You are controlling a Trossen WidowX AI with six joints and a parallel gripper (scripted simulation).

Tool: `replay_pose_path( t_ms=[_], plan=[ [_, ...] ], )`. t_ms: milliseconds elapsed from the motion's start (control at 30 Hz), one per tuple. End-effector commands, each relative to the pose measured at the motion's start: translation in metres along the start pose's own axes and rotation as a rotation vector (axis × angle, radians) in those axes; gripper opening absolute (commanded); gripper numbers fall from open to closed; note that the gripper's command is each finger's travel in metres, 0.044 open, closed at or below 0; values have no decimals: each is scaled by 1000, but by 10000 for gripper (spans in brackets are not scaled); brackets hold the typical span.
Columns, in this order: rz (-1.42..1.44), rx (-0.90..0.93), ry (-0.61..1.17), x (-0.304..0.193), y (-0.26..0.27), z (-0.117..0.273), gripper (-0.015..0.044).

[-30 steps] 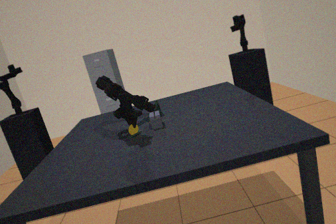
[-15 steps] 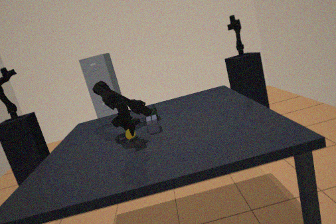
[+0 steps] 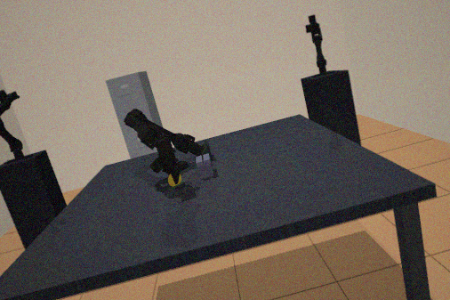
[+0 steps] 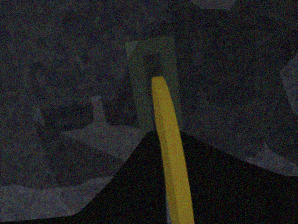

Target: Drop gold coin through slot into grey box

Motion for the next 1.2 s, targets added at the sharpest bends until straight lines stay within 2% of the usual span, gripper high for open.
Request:
replay_pose_path(
  t_ms=[0,233,1167],
  plan=[
    [5,-2,-4,0,0,0,0],
    [5,-1,-3,1,0,3,0],
    [6,2,2,1,3,75,0]
  ],
)
Point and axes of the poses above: the point midway between the two fingers, 35 mm back from their tips, its own z axis back along the fingers, its own y axis across the jaws, x = y × z, the point moved 1 cm from there along z, back along the fingers, and after that the axes turned 10 degrees about z, right-handed, at the moved point
